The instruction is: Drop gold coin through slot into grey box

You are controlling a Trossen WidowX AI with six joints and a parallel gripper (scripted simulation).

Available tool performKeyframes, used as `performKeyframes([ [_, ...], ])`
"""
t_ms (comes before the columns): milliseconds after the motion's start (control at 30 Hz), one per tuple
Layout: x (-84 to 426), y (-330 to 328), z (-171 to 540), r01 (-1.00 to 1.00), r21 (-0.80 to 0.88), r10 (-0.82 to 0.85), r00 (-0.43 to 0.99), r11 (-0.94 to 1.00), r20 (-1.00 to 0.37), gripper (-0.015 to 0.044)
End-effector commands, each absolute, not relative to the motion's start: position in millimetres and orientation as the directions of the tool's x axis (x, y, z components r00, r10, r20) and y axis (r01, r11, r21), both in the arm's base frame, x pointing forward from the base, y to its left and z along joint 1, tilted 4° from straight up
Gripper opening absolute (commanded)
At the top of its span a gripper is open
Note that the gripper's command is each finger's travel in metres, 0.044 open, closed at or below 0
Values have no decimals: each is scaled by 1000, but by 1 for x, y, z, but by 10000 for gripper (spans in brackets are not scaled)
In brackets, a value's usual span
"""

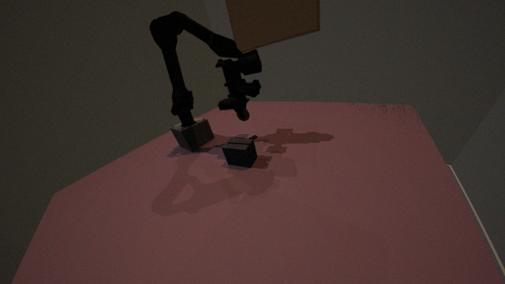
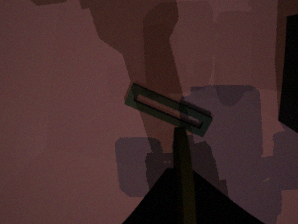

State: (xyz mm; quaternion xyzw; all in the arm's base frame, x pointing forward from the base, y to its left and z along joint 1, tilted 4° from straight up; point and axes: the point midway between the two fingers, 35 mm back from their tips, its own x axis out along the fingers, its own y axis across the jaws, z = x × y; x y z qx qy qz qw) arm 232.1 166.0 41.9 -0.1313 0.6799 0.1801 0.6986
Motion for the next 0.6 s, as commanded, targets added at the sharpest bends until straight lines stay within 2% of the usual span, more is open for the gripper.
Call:
performKeyframes([
  [0, 238, 161, 41, -423, 64, 74, 7, 904, -997, 0],
  [567, 269, 133, 40, -422, 59, 70, 11, 905, -998, 0],
])
